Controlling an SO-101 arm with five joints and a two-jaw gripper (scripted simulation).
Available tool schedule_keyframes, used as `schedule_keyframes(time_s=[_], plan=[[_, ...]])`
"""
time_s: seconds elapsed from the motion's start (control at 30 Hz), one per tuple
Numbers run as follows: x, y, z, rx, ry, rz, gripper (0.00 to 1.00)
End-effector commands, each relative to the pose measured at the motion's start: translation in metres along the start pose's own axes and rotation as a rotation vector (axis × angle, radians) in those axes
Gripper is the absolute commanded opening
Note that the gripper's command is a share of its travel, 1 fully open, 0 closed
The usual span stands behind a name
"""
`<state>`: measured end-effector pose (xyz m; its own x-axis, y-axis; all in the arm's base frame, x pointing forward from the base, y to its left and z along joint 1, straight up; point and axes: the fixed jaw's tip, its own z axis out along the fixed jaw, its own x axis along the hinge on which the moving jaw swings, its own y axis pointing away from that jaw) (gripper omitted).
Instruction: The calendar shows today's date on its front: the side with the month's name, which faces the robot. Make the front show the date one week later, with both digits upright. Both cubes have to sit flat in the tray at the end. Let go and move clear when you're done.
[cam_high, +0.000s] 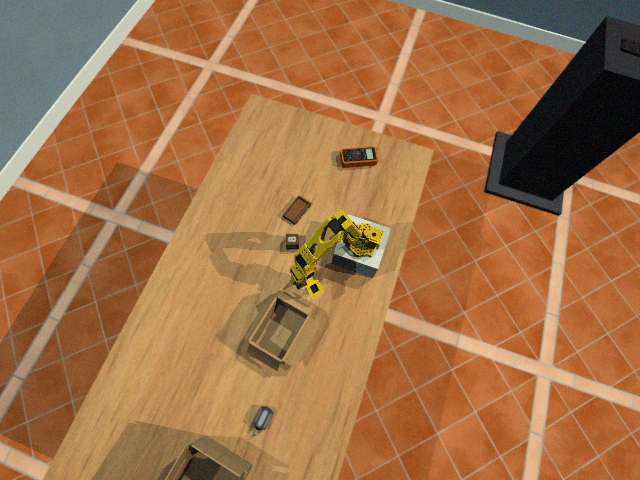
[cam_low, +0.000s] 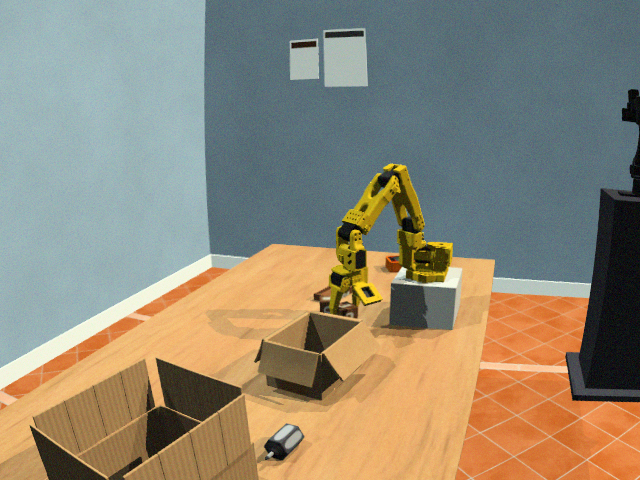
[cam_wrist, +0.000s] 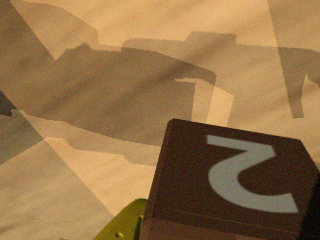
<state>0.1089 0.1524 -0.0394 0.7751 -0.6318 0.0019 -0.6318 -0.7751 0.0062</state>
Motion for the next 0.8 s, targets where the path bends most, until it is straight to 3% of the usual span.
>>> schedule_keyframes(time_s=[0.0,0.77], plan=[[-0.0016,0.0038,0.0045,-0.014,0.000,-0.001,0.00],[-0.0016,0.0040,0.0106,-0.014,0.000,-0.001,0.00]])
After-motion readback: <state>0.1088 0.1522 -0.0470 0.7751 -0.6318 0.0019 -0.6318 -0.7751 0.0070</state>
